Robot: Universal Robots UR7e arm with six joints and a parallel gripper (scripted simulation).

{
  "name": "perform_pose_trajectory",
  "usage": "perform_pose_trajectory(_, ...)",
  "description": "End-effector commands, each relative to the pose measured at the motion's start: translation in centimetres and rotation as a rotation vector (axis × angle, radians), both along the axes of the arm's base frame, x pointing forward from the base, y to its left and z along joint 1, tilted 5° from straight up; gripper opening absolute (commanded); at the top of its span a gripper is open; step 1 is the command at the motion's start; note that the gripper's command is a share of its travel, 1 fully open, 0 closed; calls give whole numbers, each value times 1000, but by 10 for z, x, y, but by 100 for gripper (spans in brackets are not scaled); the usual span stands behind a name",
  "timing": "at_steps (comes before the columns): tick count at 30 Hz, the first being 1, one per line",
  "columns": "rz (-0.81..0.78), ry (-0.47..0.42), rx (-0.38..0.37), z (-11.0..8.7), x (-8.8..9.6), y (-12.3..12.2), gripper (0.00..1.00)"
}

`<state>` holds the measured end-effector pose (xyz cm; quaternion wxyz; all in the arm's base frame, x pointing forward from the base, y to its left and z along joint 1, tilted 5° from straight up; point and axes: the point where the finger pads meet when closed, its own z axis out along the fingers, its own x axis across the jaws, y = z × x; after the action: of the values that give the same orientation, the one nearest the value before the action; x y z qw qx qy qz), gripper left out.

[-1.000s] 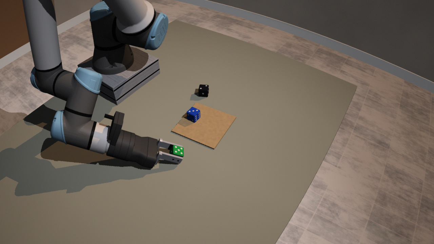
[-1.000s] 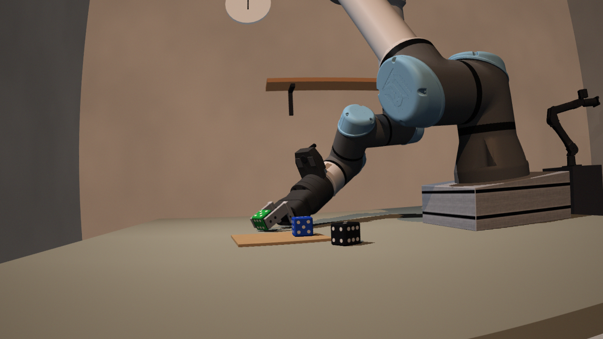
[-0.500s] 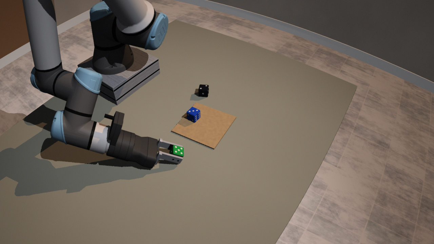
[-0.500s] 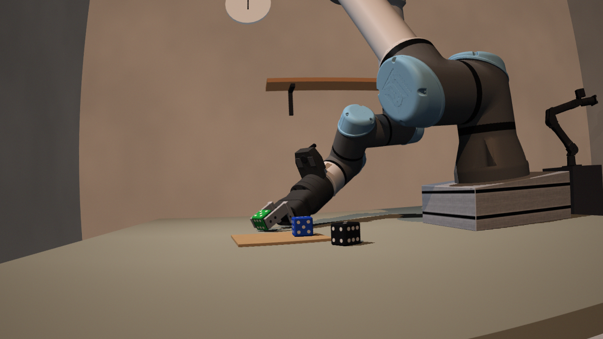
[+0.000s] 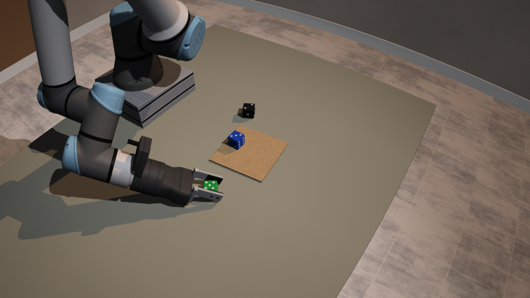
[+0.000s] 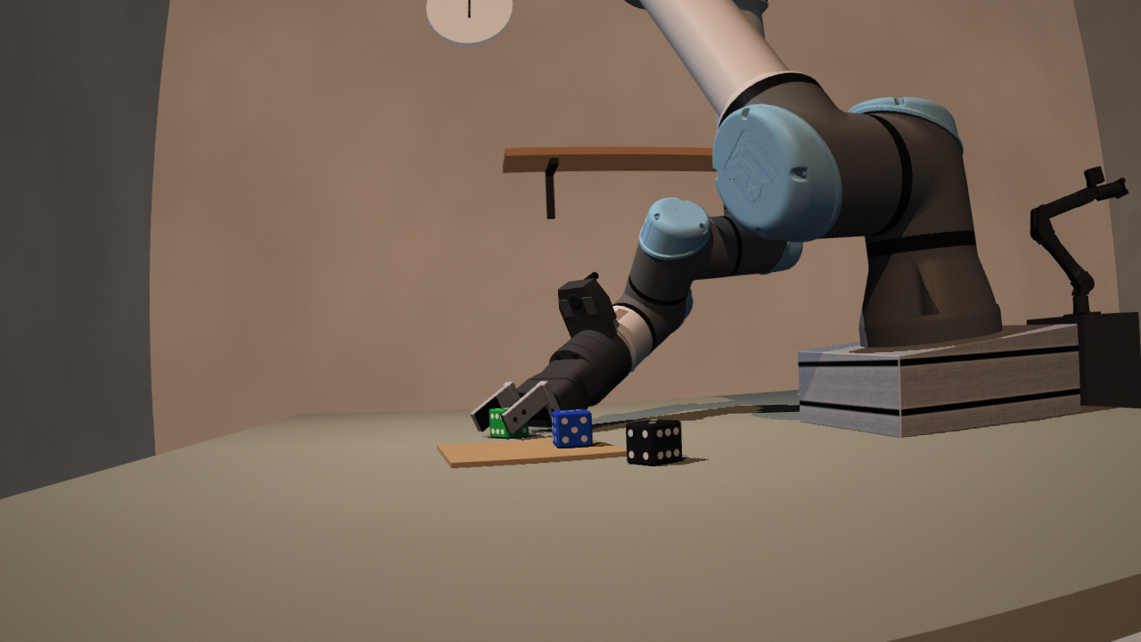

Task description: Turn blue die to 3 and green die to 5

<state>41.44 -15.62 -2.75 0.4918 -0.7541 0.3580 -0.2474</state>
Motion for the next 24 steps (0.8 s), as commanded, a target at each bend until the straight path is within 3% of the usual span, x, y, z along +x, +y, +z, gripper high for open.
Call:
perform_pose_trajectory(1,0,-1,-1,0,0,0,81)
perform_pose_trajectory(2,0,-1,-1,0,0,0,87)
perform_pose_trajectory(24,0,-1,-1,0,0,0,87)
